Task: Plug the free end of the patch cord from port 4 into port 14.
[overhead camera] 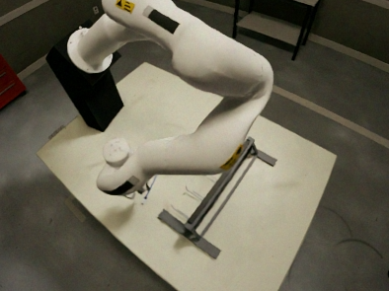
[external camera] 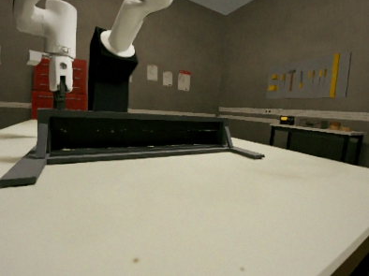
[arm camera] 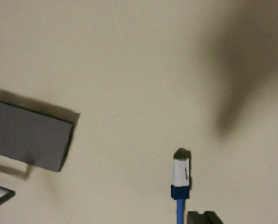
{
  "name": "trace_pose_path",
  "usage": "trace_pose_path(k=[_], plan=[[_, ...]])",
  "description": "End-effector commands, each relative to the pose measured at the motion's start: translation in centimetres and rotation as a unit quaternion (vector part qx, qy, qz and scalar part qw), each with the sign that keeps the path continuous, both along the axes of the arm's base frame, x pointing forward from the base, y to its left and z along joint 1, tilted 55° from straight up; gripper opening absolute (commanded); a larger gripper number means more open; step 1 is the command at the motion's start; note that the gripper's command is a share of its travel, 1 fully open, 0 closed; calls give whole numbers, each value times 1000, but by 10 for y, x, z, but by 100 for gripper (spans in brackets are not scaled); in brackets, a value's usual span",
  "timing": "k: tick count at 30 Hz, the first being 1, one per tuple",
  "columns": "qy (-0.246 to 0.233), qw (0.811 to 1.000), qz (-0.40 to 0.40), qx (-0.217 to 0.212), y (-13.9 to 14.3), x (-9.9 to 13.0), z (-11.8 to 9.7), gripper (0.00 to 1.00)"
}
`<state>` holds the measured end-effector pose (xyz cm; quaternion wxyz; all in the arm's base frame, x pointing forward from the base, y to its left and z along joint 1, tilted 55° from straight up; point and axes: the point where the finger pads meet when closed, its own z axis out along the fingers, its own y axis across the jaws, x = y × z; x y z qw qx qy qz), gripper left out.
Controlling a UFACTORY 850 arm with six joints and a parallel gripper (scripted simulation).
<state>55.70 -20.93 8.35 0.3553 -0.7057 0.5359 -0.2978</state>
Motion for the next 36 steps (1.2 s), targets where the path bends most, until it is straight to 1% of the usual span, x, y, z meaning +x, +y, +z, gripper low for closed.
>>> trace_pose_path(k=[1,17,19,21,23,25,26,36], plan=[[0,1000,0,0,0,0,0,0],[0,1000,0,0,0,0,0,0],[-4,1000,2,-3,4,2,2,0],[-17,1000,10,-14,17,8,9,0],[-38,998,24,-34,40,16,21,0],[-38,998,24,-34,40,16,21,0],[-54,997,32,-48,56,22,29,0],[-117,985,64,-114,122,34,65,0]])
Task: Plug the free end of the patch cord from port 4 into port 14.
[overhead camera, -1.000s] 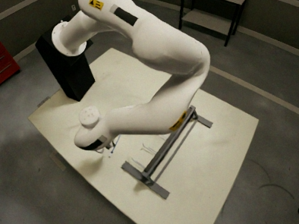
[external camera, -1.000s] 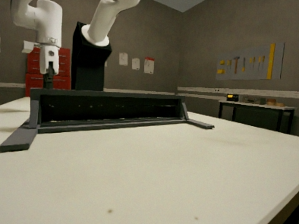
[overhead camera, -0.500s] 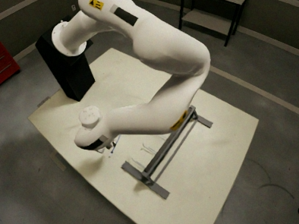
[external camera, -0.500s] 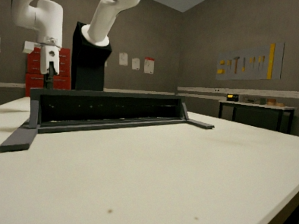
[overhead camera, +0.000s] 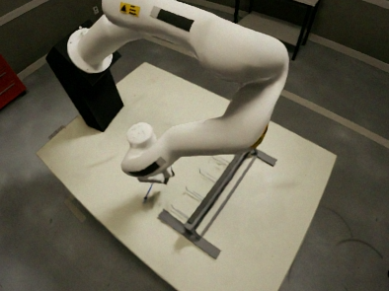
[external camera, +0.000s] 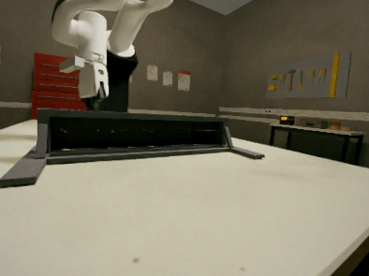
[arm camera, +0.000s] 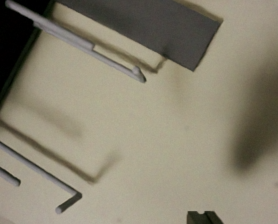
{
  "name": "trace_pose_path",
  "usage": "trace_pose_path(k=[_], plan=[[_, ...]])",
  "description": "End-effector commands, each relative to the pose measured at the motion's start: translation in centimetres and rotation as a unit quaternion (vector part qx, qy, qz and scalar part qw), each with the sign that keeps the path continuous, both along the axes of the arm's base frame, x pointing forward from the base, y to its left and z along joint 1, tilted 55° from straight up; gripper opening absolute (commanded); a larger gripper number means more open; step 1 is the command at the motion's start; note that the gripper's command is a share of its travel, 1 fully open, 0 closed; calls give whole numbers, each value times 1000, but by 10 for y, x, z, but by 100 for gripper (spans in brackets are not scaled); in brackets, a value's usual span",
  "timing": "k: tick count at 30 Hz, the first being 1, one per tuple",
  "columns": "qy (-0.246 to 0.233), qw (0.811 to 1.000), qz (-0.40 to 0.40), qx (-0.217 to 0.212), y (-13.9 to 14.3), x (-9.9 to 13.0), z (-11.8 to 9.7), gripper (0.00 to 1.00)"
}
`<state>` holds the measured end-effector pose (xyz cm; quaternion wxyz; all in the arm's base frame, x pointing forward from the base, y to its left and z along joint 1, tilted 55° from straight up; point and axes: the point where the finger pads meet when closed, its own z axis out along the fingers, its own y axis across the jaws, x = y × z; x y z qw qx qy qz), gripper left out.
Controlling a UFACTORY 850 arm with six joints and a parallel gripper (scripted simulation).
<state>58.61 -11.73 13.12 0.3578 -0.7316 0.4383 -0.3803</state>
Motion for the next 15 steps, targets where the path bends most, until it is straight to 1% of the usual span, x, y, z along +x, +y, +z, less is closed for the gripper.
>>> trace_pose_path(k=[1,4,6,7,10,15], plan=[[-38,998,13,-40,37,6,20,0],[-59,996,21,-64,57,6,32,0],[-59,996,21,-64,57,6,32,0],[-80,993,28,-88,77,5,43,0],[-96,989,34,-109,92,3,52,0],[-132,978,43,-156,124,-4,72,0]])
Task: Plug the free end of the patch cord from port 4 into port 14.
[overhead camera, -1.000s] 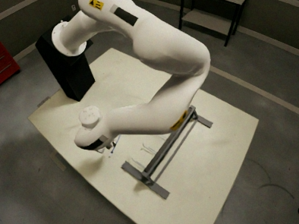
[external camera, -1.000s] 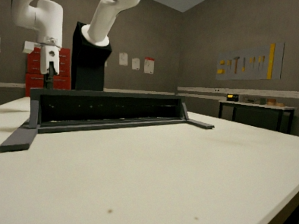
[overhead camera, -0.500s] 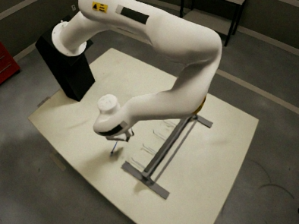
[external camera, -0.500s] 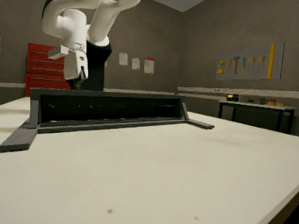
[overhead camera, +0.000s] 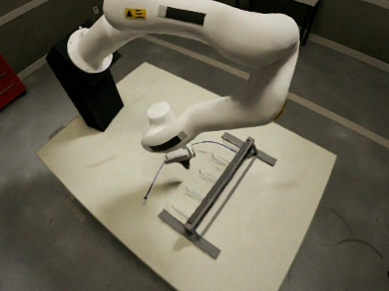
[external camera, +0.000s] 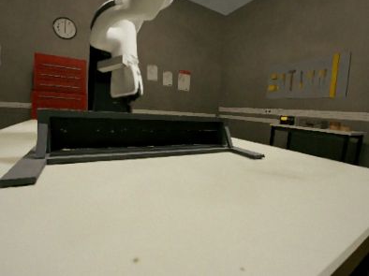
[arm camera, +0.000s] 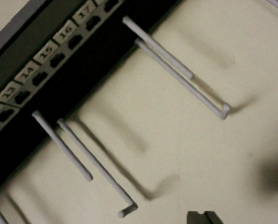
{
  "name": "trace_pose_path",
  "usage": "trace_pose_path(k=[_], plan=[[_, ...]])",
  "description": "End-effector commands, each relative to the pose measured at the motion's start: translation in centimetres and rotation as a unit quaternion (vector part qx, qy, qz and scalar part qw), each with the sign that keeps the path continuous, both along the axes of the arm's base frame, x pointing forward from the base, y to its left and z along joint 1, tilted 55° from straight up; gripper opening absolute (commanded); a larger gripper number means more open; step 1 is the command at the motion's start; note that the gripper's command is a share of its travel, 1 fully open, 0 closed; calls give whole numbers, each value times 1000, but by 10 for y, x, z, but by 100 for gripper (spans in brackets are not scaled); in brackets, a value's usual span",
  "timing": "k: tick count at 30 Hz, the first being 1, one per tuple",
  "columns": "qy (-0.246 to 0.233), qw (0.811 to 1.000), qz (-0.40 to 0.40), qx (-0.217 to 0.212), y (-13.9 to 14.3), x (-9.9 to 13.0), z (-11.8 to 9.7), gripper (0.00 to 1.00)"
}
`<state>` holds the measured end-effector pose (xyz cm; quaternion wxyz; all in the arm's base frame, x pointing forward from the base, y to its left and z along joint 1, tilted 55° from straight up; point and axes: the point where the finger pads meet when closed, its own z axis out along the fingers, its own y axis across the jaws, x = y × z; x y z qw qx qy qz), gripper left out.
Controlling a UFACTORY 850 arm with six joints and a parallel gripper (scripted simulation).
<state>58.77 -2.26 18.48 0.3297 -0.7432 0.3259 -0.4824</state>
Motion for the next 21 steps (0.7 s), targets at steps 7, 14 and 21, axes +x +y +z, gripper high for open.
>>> trace_pose_path(k=[7,14,21], plan=[[-79,991,10,-104,64,-21,42,0],[-133,973,13,-187,101,-48,72,0],[-181,946,10,-269,128,-81,101,0]])
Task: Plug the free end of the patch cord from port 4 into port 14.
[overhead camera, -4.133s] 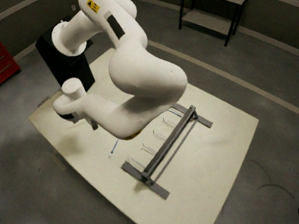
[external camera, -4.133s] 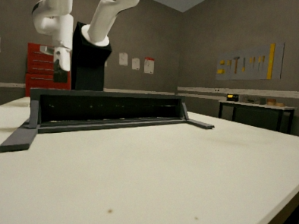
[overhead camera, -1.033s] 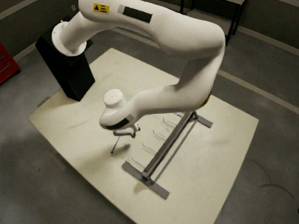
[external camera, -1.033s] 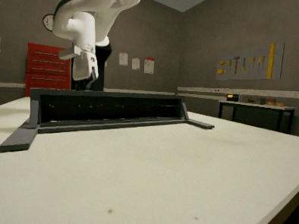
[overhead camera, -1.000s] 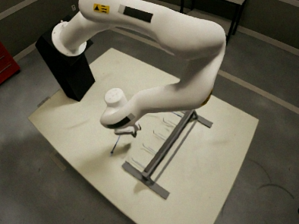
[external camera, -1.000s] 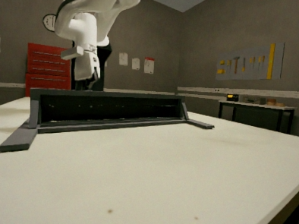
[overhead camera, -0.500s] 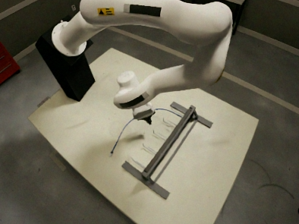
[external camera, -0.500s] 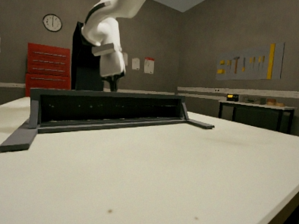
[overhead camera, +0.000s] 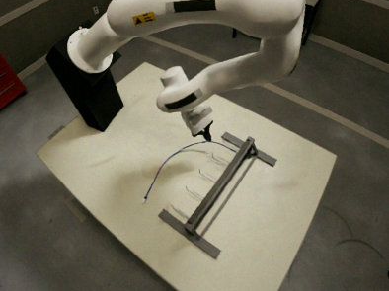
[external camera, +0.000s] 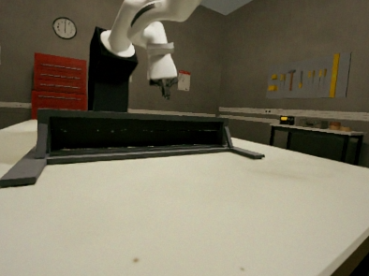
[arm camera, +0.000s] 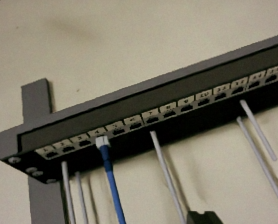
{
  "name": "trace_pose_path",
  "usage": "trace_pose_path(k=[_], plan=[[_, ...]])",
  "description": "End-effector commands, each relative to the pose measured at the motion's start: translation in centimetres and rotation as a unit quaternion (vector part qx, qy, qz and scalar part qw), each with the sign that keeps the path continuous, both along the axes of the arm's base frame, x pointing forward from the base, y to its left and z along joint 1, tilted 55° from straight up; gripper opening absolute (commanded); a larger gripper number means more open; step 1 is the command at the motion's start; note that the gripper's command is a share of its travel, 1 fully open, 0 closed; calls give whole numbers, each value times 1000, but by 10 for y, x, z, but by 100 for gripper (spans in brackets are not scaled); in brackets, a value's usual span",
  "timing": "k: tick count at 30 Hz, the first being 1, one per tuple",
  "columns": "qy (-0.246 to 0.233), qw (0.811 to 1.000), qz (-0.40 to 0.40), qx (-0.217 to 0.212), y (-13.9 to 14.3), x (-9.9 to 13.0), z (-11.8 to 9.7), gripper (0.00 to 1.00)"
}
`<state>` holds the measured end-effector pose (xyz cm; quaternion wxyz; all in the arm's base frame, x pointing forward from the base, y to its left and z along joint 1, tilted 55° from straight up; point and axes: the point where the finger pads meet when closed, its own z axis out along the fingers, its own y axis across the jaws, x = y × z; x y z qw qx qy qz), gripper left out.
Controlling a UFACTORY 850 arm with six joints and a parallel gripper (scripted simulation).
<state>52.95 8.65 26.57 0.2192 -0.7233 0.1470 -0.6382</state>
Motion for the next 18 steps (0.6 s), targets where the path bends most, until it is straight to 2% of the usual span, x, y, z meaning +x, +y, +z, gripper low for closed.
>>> trace_pose_path(k=[1,4,6,9,18], plan=[[-46,996,-13,-69,22,-28,24,0],[-53,995,-15,-81,25,-33,28,0],[-78,989,-20,-123,34,-52,41,0],[-96,983,-25,-153,39,-65,50,0],[-100,982,-26,-161,40,-67,53,0]])
